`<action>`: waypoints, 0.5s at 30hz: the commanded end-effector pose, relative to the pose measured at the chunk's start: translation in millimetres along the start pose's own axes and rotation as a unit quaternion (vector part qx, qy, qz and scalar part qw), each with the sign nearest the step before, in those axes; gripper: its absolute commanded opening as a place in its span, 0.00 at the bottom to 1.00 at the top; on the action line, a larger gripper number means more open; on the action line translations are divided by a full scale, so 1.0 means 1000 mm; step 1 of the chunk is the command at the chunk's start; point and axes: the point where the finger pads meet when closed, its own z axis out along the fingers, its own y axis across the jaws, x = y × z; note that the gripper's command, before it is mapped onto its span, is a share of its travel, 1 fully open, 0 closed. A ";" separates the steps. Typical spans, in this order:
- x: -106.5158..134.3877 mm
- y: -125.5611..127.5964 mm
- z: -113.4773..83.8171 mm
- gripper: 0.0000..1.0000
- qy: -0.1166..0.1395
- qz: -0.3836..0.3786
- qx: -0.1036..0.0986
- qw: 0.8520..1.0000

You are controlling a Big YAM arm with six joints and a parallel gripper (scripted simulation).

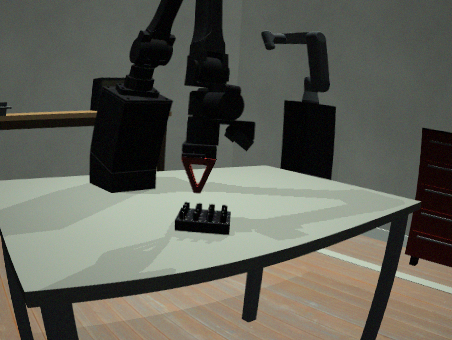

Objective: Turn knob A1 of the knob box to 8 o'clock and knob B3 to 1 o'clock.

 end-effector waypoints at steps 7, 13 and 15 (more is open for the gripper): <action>0.003 -0.002 -0.002 0.19 -0.001 0.001 0.000 1.000; 0.002 -0.003 -0.004 0.19 -0.001 0.025 0.001 1.000; 0.000 -0.004 -0.008 0.19 -0.004 0.048 0.004 0.999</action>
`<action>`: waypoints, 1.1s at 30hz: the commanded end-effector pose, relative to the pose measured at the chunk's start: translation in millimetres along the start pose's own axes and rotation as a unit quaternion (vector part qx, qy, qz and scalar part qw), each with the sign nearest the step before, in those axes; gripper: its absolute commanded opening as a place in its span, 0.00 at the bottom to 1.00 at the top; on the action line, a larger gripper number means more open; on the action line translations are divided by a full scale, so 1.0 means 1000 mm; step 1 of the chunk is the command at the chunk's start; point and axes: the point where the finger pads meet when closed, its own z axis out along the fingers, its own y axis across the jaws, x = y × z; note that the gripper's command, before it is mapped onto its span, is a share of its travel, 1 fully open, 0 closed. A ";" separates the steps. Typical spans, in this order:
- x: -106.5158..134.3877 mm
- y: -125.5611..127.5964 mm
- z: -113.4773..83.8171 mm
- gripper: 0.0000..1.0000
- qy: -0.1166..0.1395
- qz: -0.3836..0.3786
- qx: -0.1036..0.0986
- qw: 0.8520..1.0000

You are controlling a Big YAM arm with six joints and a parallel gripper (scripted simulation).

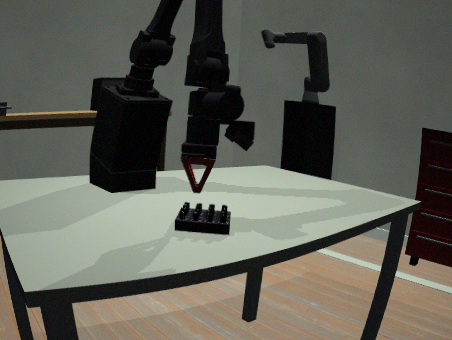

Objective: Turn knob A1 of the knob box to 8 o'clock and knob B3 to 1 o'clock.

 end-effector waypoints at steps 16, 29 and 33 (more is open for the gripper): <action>-0.004 -0.004 -0.014 0.19 -0.006 0.256 0.005 0.967; -0.005 -0.001 -0.016 0.19 -0.005 0.417 0.002 0.909; -0.007 -0.001 -0.019 0.19 -0.008 0.468 0.003 0.884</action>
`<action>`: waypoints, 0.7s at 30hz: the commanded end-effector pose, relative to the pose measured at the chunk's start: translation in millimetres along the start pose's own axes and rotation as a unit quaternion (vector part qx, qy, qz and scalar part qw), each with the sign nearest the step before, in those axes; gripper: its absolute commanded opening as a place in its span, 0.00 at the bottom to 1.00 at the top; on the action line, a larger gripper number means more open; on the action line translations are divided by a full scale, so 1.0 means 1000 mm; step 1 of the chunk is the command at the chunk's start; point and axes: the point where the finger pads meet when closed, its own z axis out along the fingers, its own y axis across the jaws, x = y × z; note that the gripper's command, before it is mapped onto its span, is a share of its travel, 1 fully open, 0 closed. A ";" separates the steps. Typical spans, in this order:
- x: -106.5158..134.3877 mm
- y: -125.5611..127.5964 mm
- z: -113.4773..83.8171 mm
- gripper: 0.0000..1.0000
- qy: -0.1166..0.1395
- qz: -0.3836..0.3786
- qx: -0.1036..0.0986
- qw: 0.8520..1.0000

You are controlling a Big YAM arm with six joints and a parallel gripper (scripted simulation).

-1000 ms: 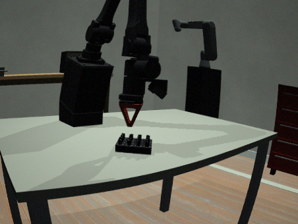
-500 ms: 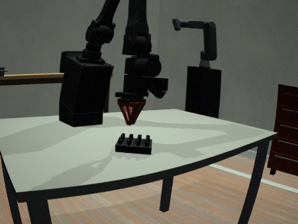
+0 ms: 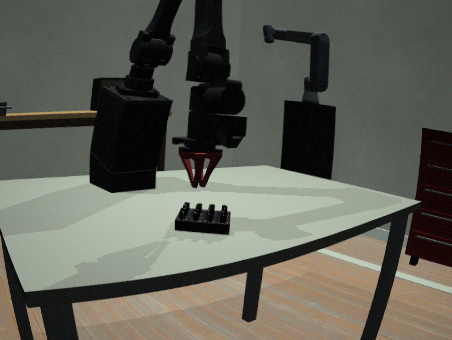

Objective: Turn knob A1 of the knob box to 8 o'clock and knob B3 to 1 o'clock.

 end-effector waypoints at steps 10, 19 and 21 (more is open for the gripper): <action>-0.004 0.005 -0.011 0.19 -0.007 0.199 0.000 0.980; -0.003 0.005 -0.014 0.19 -0.006 0.323 0.000 0.946; -0.005 0.005 -0.014 0.19 -0.007 0.350 0.000 0.937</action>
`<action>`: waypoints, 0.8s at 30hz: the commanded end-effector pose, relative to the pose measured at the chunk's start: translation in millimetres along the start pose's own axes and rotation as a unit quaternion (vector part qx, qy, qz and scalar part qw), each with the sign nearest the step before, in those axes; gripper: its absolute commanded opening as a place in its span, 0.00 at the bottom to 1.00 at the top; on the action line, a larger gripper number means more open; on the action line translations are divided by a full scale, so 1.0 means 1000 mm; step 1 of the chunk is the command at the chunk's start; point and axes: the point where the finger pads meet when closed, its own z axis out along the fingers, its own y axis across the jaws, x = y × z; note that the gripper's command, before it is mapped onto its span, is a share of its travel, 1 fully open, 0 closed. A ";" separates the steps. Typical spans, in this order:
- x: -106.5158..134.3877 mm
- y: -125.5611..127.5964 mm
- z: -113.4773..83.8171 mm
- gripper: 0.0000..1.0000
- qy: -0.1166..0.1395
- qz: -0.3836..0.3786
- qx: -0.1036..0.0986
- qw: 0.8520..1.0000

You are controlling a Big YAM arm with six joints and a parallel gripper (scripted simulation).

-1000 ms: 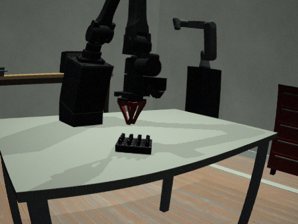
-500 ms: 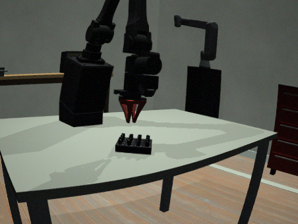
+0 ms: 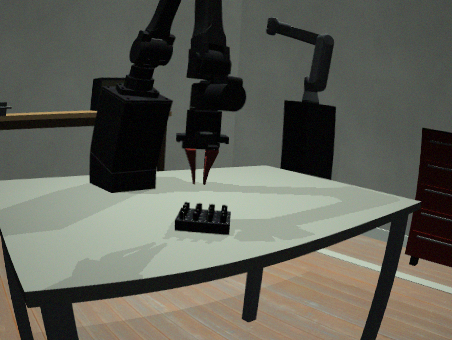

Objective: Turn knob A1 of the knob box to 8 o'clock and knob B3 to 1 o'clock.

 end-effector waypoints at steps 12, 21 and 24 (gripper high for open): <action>0.000 0.005 -0.009 0.19 -0.006 0.184 -0.002 0.983; 0.001 0.004 -0.007 0.19 -0.003 0.186 -0.001 0.983; 0.001 0.004 -0.007 0.19 -0.003 0.186 -0.001 0.983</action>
